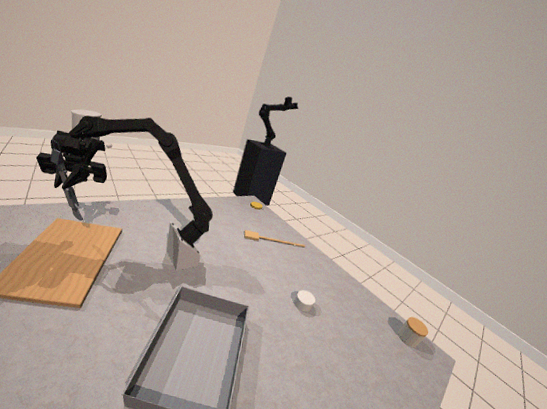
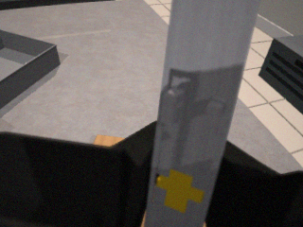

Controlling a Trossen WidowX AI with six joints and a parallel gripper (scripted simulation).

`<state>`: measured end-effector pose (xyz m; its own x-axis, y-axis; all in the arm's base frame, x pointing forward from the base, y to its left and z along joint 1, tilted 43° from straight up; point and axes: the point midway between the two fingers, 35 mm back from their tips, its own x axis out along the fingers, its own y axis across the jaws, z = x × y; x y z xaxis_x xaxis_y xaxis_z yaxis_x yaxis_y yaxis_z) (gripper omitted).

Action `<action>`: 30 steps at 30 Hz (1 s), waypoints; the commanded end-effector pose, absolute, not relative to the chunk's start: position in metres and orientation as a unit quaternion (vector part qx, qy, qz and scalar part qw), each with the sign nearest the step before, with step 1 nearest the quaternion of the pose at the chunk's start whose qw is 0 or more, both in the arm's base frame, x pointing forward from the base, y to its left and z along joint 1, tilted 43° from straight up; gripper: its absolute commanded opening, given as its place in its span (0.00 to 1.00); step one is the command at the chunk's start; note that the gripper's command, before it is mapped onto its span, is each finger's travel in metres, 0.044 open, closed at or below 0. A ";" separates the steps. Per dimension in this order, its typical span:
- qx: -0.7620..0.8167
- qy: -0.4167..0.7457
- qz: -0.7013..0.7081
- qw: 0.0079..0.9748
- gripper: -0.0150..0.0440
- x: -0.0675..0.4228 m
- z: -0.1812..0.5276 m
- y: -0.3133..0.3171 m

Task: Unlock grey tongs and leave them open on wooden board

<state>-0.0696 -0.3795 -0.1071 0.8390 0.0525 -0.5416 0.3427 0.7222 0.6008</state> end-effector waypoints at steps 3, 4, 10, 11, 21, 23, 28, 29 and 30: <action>0.360 0.268 -0.083 0.890 0.00 -0.069 -0.106 -0.380; 0.360 0.268 -0.083 0.890 0.00 -0.069 -0.106 -0.380; 0.360 0.268 -0.083 0.890 0.00 -0.069 -0.106 -0.380; 0.360 0.268 -0.083 0.890 0.00 -0.069 -0.106 -0.380; 0.360 0.268 -0.083 0.890 0.00 -0.069 -0.106 -0.380; 0.360 0.268 -0.083 0.890 0.00 -0.069 -0.106 -0.380; 0.367 0.291 -0.067 0.881 0.00 -0.065 -0.111 -0.377; 0.371 0.304 -0.058 0.876 0.00 -0.063 -0.114 -0.376; 0.374 0.317 -0.049 0.870 0.00 -0.060 -0.116 -0.374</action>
<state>-0.0674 -0.3759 -0.1112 0.8231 0.0894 -0.5609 0.3340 0.7226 0.6053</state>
